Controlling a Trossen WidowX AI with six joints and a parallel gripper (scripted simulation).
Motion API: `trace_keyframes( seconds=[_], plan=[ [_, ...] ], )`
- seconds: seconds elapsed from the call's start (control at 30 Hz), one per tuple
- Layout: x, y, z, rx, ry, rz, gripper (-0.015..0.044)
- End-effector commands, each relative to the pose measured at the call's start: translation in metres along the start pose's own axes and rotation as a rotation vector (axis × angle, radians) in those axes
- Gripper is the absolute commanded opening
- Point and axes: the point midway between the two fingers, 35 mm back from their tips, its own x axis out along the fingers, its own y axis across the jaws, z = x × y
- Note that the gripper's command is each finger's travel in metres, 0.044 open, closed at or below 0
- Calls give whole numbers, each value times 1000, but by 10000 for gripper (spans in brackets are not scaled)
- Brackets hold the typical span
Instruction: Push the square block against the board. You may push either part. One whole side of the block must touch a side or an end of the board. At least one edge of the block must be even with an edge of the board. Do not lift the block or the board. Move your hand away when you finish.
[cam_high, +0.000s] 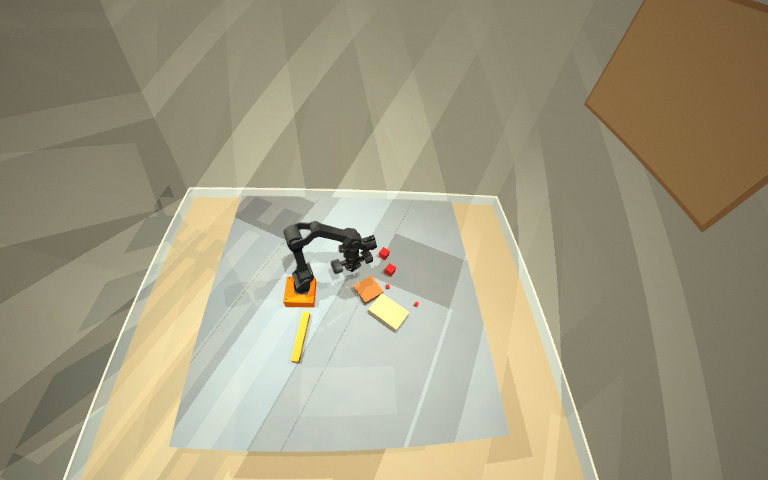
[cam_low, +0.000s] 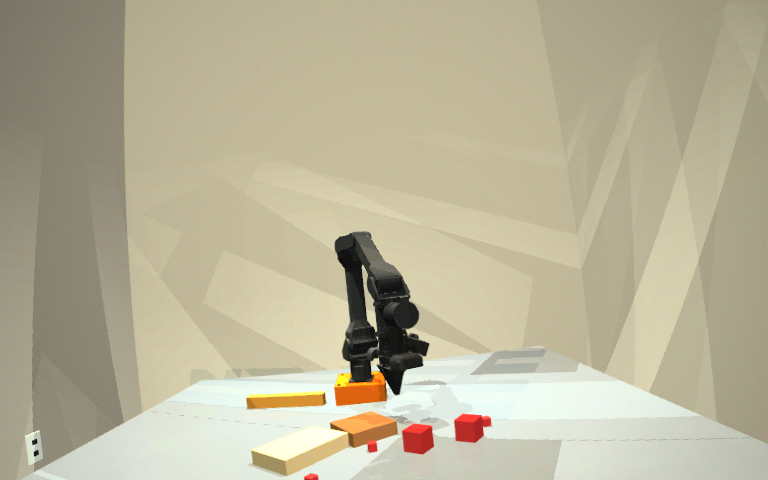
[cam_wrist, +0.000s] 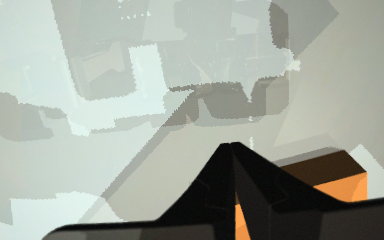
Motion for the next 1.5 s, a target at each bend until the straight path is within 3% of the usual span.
trace_keyframes(
  seconds=[0.0, 1.23, 1.47],
  plan=[
    [-5, -7, -2, 76, 3, -4, 0],
    [-7, -112, -49, 1341, -2, -15, 0],
    [-6, -116, -51, 1391, -2, -16, 0]
  ],
)
